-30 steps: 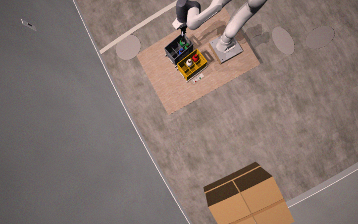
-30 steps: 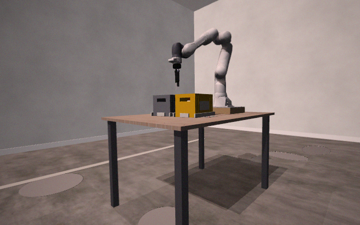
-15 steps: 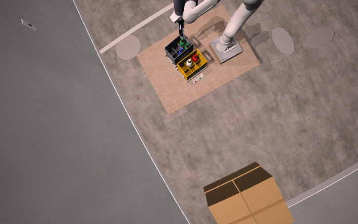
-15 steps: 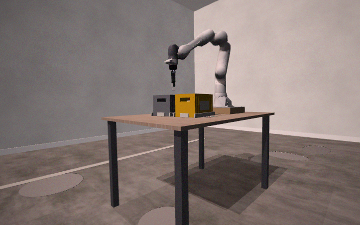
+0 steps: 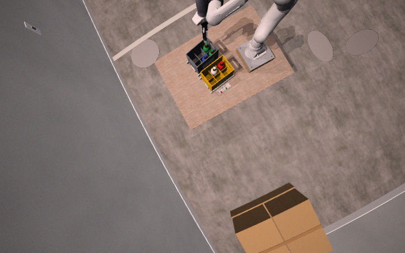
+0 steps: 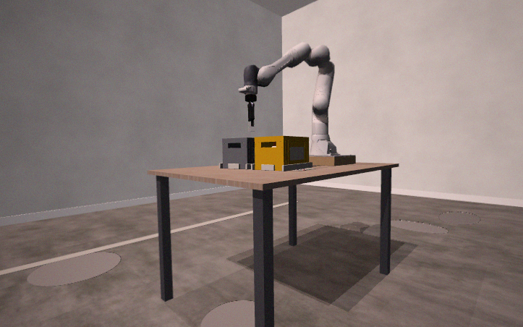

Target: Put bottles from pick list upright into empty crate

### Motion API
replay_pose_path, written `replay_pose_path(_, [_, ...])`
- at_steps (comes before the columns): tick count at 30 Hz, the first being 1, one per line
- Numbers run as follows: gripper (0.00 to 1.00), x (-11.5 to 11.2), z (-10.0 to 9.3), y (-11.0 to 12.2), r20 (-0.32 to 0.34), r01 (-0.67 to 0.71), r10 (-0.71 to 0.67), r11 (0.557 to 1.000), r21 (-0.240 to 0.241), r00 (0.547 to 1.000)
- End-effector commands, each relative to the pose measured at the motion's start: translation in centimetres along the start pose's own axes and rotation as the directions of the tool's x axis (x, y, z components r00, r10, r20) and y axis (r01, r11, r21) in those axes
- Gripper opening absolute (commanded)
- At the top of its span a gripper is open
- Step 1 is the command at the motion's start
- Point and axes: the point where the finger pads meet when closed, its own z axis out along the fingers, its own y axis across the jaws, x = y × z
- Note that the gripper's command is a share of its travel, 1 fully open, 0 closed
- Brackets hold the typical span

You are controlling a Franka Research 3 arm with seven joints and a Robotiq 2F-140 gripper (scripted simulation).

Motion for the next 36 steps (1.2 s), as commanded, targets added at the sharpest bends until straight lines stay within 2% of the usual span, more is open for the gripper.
replay_pose_path(1, [0.38, 0.1, 0.5, 0.0, -0.002, 0.015, -0.015, 1.0, -0.001, 1.0])
replay_pose_path(36, [0.38, 0.1, 4.6, 0.0, -0.002, 0.015, -0.015, 1.0, -0.001, 1.0])
